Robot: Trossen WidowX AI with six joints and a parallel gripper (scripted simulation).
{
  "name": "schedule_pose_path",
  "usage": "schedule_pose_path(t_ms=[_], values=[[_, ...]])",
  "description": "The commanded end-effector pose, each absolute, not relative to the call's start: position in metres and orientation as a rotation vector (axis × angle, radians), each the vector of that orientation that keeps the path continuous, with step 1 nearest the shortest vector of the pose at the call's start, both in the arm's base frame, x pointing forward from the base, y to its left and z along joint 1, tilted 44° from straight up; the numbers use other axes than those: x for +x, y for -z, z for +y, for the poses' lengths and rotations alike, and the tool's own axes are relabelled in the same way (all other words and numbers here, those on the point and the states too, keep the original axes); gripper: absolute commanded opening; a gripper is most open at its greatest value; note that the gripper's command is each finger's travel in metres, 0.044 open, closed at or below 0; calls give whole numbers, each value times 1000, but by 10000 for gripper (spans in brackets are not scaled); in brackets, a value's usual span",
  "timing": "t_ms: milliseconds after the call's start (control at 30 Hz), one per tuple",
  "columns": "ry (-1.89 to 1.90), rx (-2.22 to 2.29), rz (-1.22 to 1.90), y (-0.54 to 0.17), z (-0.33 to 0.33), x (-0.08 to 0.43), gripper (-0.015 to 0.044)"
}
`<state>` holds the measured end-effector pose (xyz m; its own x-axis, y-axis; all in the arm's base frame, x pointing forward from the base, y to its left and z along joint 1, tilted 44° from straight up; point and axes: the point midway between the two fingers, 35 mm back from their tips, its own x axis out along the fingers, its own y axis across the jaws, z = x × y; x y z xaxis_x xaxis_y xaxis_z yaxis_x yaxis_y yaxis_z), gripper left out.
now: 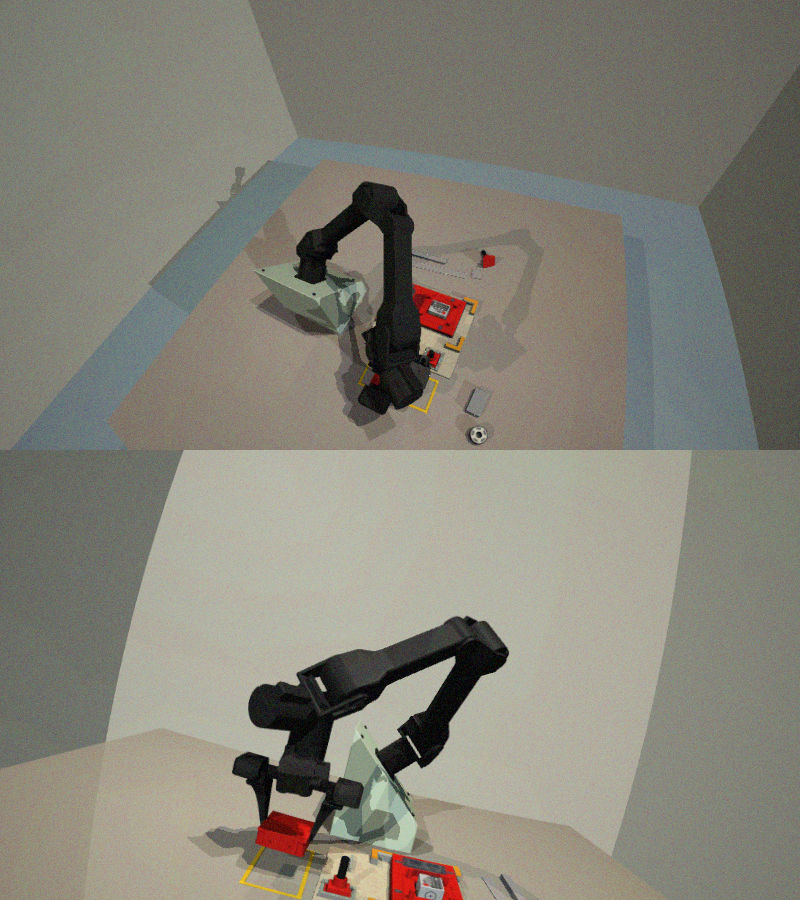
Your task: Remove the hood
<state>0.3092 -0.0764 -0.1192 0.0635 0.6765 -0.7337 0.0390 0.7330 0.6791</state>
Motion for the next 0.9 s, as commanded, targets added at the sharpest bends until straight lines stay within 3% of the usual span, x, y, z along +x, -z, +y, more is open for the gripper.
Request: schedule_pose_path(t_ms=[0,867], values=[[-531,636,1447,122,-72,308,0],[-534,638,1447,135,-58,308,0]])
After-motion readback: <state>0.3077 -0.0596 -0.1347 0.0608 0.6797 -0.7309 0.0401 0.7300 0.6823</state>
